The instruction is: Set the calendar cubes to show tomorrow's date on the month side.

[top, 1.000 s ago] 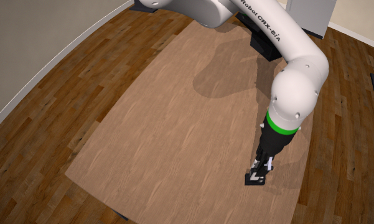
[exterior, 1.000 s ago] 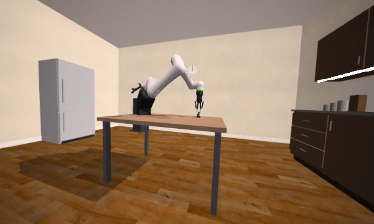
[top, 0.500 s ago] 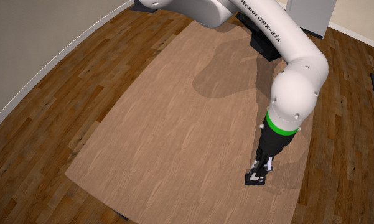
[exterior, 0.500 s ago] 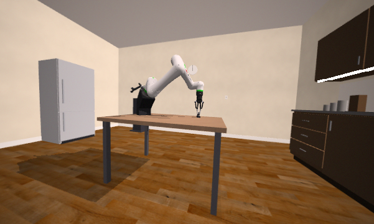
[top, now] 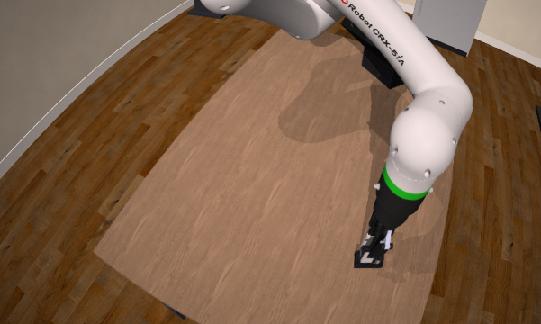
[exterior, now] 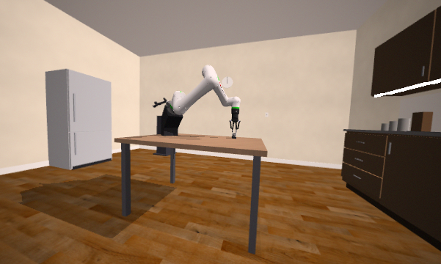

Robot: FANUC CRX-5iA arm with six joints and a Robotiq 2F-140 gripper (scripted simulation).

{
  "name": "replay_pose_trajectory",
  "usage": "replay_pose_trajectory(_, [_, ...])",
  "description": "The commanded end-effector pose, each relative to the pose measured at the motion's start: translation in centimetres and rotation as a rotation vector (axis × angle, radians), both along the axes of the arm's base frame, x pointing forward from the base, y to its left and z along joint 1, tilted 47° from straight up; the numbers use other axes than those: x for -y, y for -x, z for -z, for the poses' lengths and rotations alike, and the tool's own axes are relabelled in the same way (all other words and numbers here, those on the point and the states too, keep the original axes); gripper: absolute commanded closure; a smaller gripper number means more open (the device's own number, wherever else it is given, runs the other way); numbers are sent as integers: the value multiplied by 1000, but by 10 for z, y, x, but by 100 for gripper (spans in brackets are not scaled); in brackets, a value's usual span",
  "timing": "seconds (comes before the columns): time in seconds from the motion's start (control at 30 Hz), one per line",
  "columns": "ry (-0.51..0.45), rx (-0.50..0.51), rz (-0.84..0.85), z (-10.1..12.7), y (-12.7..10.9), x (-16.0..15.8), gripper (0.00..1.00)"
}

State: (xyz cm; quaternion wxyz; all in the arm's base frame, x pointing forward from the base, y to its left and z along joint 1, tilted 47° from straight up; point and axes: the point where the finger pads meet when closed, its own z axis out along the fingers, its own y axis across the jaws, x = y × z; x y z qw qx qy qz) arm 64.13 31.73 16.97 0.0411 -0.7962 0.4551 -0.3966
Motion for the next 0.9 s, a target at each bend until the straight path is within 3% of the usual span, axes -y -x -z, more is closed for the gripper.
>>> replay_pose_trajectory(0.0, [0,0,0,1,-1,0,76])
replay_pose_trajectory(0.87, [0,0,0,6,-6,3,76])
